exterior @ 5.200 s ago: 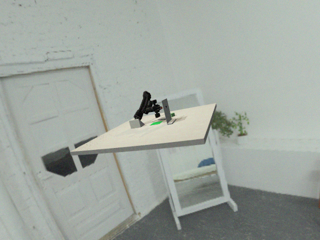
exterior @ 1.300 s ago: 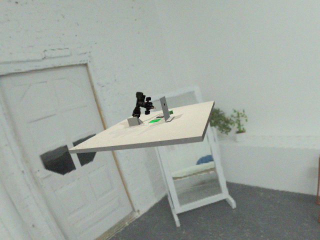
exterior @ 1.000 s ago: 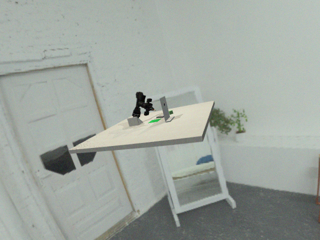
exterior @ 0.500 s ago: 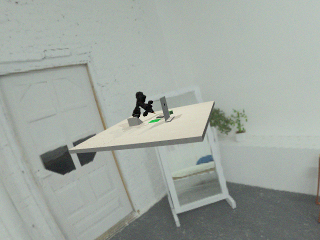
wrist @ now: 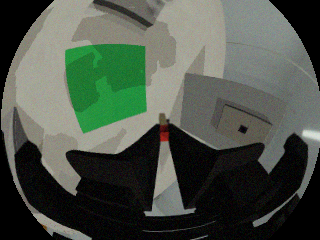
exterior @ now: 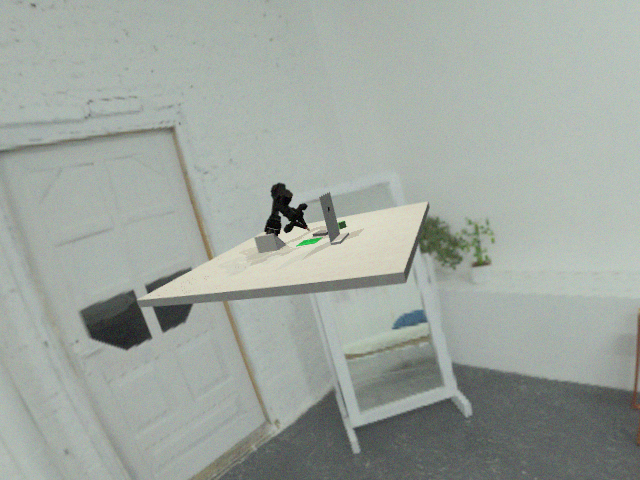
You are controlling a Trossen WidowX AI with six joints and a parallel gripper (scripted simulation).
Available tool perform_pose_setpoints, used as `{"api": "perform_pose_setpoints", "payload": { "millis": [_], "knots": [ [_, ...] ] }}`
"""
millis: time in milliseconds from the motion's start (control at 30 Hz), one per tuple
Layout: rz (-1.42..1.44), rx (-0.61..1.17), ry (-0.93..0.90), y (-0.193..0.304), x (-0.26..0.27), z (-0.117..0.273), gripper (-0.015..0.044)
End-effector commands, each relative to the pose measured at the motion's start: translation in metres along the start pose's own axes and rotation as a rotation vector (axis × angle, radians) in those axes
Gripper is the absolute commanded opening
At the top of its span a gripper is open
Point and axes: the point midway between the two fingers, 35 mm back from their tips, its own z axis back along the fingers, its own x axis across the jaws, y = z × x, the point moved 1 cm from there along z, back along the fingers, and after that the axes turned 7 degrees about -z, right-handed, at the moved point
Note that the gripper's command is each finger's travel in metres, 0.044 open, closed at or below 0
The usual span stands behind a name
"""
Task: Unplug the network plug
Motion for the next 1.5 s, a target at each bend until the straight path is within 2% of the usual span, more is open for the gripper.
{"api": "perform_pose_setpoints", "payload": {
  "millis": [0,467,1467],
  "knots": [
    [0.021,-0.041,-0.040,-0.011,0.004,0.004,0.0000],
    [0.035,-0.121,-0.119,-0.032,0.017,0.012,0.0000],
    [0.035,-0.116,-0.121,-0.030,0.037,-0.015,0.0000]
  ]
}}
